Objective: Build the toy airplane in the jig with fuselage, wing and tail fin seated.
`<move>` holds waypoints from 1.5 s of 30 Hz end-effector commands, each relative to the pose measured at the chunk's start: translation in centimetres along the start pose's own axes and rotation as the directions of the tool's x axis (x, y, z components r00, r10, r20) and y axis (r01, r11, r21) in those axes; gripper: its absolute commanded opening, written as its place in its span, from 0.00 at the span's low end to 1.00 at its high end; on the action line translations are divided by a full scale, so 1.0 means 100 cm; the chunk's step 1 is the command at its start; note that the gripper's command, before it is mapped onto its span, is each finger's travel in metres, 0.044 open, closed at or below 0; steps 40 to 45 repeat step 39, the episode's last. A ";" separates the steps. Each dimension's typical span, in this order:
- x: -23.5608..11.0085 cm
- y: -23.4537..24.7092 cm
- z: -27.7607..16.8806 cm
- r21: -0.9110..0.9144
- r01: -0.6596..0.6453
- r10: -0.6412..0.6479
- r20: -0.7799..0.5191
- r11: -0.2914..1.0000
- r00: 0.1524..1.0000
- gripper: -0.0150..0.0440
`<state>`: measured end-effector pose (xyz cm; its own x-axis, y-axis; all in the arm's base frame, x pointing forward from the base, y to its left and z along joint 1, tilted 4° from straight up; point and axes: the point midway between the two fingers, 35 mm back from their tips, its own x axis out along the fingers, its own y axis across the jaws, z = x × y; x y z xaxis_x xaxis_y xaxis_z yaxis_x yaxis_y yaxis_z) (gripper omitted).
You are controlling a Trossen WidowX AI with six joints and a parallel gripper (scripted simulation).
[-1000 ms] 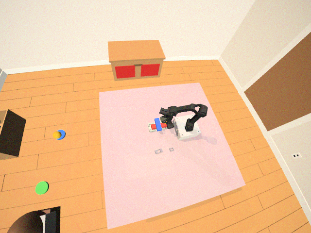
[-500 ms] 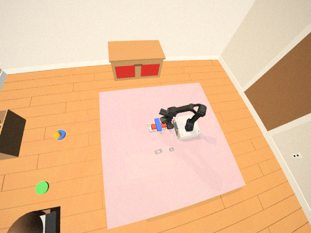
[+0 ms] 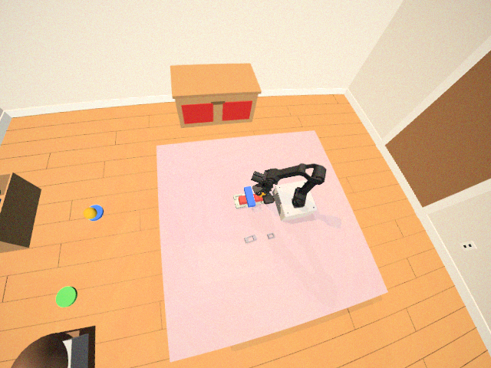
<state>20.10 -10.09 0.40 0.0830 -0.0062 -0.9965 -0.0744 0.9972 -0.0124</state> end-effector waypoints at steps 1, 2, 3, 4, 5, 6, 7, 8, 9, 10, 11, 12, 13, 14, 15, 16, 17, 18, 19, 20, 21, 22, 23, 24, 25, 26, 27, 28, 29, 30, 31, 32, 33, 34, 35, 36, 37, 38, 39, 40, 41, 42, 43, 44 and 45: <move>-0.001 0.000 0.000 0.000 0.001 -0.001 0.001 1.000 1.000 0.69; -0.001 0.000 0.000 0.000 0.001 -0.001 0.001 1.000 1.000 0.69; -0.001 0.000 0.000 0.000 0.001 -0.001 0.001 1.000 1.000 0.69; -0.003 -0.001 0.001 0.000 0.001 -0.001 0.001 1.000 1.000 0.69; -0.012 -0.001 0.002 0.001 0.002 -0.002 0.000 1.000 1.000 0.69; -0.027 -0.002 0.003 0.002 0.004 -0.004 0.000 1.000 1.000 0.69; -0.045 -0.003 0.004 0.003 0.003 -0.003 0.000 1.000 1.000 0.69; -0.063 -0.003 0.004 0.003 0.001 -0.001 0.000 1.000 1.000 0.69; -0.079 -0.002 0.002 0.003 -0.001 0.001 0.001 1.000 1.000 0.69; -0.088 -0.001 0.001 0.004 -0.002 0.002 0.001 1.000 1.000 0.69; -0.091 -0.001 0.000 0.004 -0.003 0.003 0.001 1.000 1.000 0.69; -0.091 -0.001 0.000 0.004 -0.003 0.003 0.001 1.000 1.000 0.69; -0.091 -0.001 0.000 0.004 -0.003 0.003 0.001 1.000 1.000 0.69; -0.091 -0.002 0.001 0.004 -0.003 0.003 0.001 1.000 1.000 0.69; -0.091 -0.004 0.005 0.004 -0.003 0.003 0.001 1.000 1.000 0.69; -0.091 -0.004 0.006 0.004 -0.002 0.002 0.002 1.000 1.000 0.69; -0.091 -0.004 0.006 0.004 -0.002 0.002 0.002 1.000 1.000 0.69; -0.091 -0.004 0.006 0.004 -0.002 0.002 0.002 1.000 1.000 0.69; -0.091 -0.004 0.006 0.004 -0.002 0.002 0.002 1.000 1.000 0.69; -0.091 -0.004 0.006 0.004 -0.002 0.002 0.002 1.000 1.000 0.69; -0.091 -0.004 0.006 0.004 -0.002 0.002 0.002 1.000 1.000 0.69; -0.091 -0.004 0.006 0.004 -0.002 0.002 0.002 1.000 1.000 0.69; -0.091 -0.004 0.006 0.004 -0.002 0.002 0.002 1.000 1.000 0.69; -0.091 -0.005 0.005 0.004 -0.002 0.002 0.001 1.000 1.000 0.69; -0.091 -0.005 0.005 0.004 -0.002 0.002 0.001 1.000 1.000 0.69; -0.091 -0.005 0.005 0.004 -0.002 0.002 0.001 1.000 1.000 0.69; -0.091 -0.005 0.005 0.004 -0.002 0.002 0.001 1.000 1.000 0.69; -0.091 -0.005 0.005 0.004 -0.002 0.002 0.001 1.000 1.000 0.69; -0.091 -0.005 0.005 0.004 -0.002 0.002 0.001 1.000 1.000 0.69; -0.091 -0.005 0.005 0.004 -0.002 0.002 0.001 1.000 1.000 0.69; -0.091 -0.005 0.005 0.004 -0.002 0.002 0.001 1.000 1.000 0.69; -0.091 -0.005 0.005 0.004 -0.002 0.002 0.001 1.000 1.000 0.69; -0.091 -0.005 0.005 0.004 -0.002 0.002 0.001 1.000 1.000 0.69; -0.091 -0.006 0.005 0.004 -0.002 0.002 0.001 1.000 1.000 0.69; -0.091 -0.006 0.005 0.004 -0.002 0.002 0.001 1.000 1.000 0.69; -0.091 -0.006 0.005 0.004 -0.002 0.002 0.001 1.000 1.000 0.69; -0.091 -0.006 0.005 0.004 -0.002 0.002 0.001 1.000 1.000 0.69; -0.091 -0.006 0.005 0.004 -0.002 0.002 0.001 1.000 1.000 0.69; -0.091 -0.006 0.005 0.004 -0.002 0.002 0.001 1.000 1.000 0.69; -0.091 -0.006 0.005 0.004 -0.002 0.002 0.001 1.000 1.000 0.69; -0.091 -0.006 0.005 0.004 -0.002 0.002 0.001 1.000 1.000 0.69; -0.091 -0.006 0.005 0.004 -0.002 0.002 0.001 1.000 1.000 0.69; -0.091 -0.006 0.005 0.004 -0.002 0.002 0.001 1.000 1.000 0.69; -0.091 -0.006 0.005 0.004 -0.002 0.002 0.001 1.000 1.000 0.69; -0.091 -0.006 0.005 0.004 -0.002 0.002 0.001 1.000 1.000 0.69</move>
